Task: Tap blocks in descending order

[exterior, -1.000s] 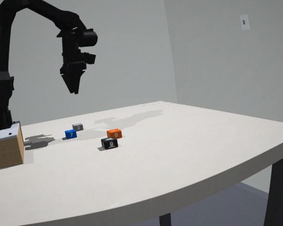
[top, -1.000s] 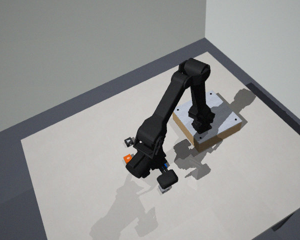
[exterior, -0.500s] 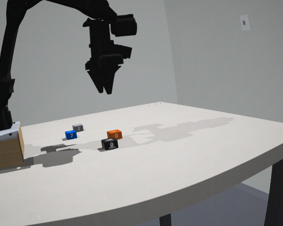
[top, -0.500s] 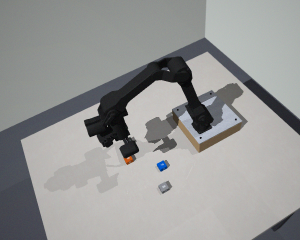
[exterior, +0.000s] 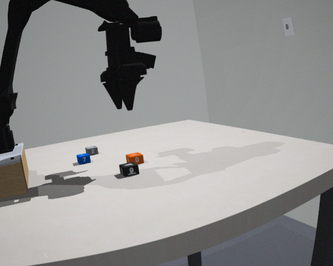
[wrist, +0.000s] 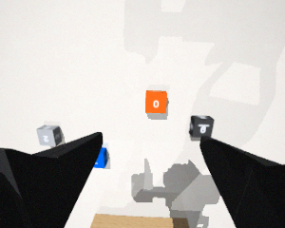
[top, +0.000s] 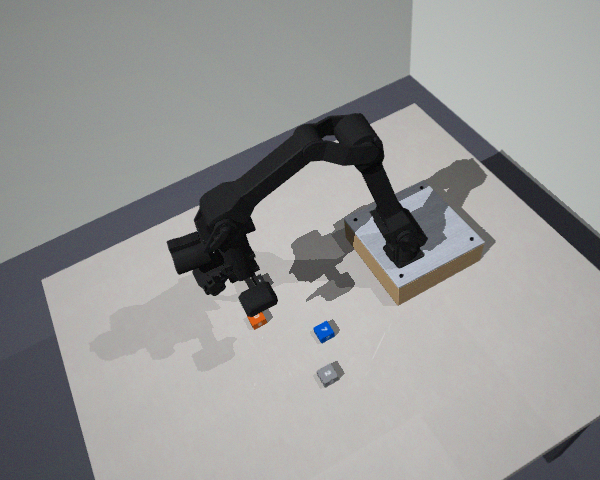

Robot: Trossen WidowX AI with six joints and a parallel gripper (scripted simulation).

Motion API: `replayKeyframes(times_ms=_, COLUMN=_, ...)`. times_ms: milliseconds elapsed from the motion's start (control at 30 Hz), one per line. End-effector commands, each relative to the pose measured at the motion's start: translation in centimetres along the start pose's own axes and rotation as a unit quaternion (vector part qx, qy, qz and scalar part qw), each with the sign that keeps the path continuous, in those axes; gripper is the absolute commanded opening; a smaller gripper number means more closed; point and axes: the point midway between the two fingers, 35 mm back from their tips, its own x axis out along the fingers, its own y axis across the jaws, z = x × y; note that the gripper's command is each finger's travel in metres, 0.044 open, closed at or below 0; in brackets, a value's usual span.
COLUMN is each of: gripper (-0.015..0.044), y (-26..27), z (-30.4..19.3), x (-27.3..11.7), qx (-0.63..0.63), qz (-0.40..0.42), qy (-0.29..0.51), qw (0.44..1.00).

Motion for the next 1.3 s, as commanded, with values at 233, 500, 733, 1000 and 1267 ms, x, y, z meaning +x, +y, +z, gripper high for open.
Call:
replayKeyframes(times_ms=233, gripper=0.04, y=-7.1, z=-2.4, x=0.0, qx=-0.002, qz=-0.001, qy=0.001, qw=1.0)
replayKeyframes(times_ms=500, gripper=0.0374, y=-9.3, z=-3.5, x=0.3, qx=-0.002, qz=-0.002, qy=0.001, qw=1.0)
replayKeyframes(times_ms=733, gripper=0.019, y=-9.3, z=-3.6, x=8.1, qx=-0.002, qz=-0.002, qy=0.001, qw=1.0)
replayKeyframes(times_ms=1000, gripper=0.002, y=-9.3, z=-3.6, x=8.1, qx=-0.002, qz=-0.002, qy=0.001, qw=1.0)
replayKeyframes(times_ms=1267, gripper=0.002, y=-9.3, z=-3.6, x=8.2, qx=-0.002, qz=-0.002, qy=0.001, qw=1.0)
